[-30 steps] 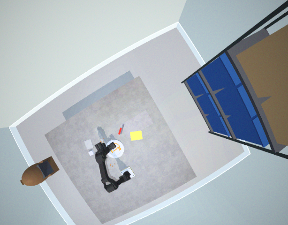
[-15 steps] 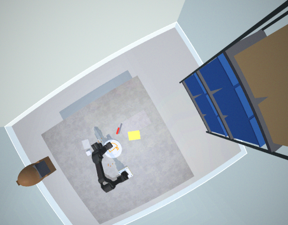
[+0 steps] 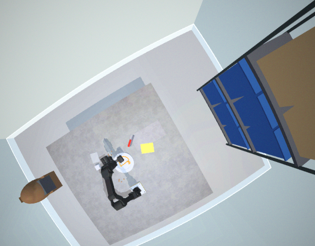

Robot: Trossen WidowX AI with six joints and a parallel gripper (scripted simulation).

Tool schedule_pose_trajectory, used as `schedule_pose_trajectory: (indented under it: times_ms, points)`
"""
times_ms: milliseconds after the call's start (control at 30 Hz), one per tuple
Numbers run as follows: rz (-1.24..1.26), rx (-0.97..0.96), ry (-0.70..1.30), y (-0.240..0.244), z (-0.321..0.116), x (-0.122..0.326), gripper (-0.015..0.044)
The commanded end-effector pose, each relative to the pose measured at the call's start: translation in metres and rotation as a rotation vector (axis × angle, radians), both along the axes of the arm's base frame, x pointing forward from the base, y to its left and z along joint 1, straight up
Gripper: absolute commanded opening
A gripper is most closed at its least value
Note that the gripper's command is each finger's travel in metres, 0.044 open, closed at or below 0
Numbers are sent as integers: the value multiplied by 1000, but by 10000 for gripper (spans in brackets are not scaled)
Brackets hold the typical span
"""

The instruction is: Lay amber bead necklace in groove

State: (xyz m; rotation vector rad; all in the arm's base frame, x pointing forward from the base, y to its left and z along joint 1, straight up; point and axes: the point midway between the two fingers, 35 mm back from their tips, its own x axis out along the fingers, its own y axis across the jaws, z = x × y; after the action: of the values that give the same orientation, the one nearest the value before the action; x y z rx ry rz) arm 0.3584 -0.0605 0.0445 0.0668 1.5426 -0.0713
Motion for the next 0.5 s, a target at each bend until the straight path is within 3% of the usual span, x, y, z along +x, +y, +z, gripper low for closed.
schedule_pose_trajectory:
  times_ms: [0,467]
  points:
    - [-2,-1,-2,0,2,0,440]
    - [-3,-2,-4,0,4,0,440]
